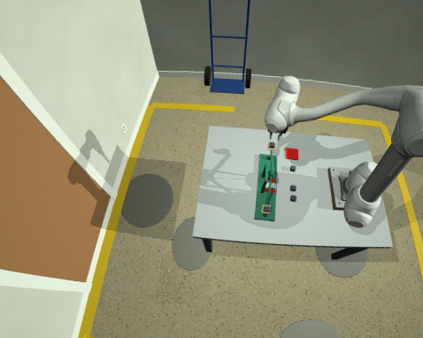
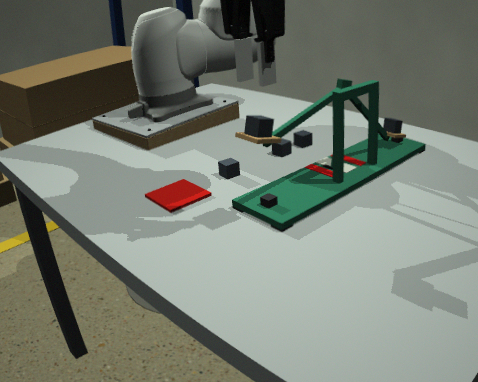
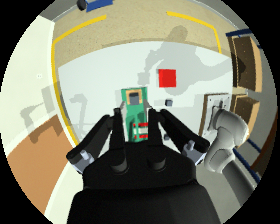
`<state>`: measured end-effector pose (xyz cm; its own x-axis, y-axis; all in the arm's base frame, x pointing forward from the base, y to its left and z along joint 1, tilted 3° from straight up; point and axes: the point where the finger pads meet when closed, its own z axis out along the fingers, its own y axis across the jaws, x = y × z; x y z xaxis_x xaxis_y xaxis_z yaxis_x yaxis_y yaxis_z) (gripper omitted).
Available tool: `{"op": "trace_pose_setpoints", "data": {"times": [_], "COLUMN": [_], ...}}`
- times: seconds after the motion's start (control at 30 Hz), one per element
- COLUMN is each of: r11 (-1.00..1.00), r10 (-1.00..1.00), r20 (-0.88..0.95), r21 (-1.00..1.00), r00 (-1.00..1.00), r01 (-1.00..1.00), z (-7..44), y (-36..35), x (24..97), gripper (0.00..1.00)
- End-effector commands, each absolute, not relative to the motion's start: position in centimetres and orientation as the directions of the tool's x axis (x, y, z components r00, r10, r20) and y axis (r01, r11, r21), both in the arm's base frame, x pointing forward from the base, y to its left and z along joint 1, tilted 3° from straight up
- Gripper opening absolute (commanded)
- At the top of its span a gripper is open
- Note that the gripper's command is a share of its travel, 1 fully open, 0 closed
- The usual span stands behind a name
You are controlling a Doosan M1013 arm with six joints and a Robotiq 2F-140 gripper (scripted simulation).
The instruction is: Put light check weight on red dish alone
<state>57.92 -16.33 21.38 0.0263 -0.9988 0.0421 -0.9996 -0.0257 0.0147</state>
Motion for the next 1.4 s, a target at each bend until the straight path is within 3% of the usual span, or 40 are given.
{"op": "trace_pose_setpoints", "data": {"times": [0.0,1.37], "r11": [-0.026,-0.026], "r10": [-0.999,-0.999], "r20": [0.042,0.042], "r21": [0.015,0.015], "r00": [0.026,0.026], "r01": [-1.000,-1.000], "z": [21.2,16.9], "y": [-16.3,-16.6], "x": [57.9,57.9], "gripper": [0.35,0.35]}}
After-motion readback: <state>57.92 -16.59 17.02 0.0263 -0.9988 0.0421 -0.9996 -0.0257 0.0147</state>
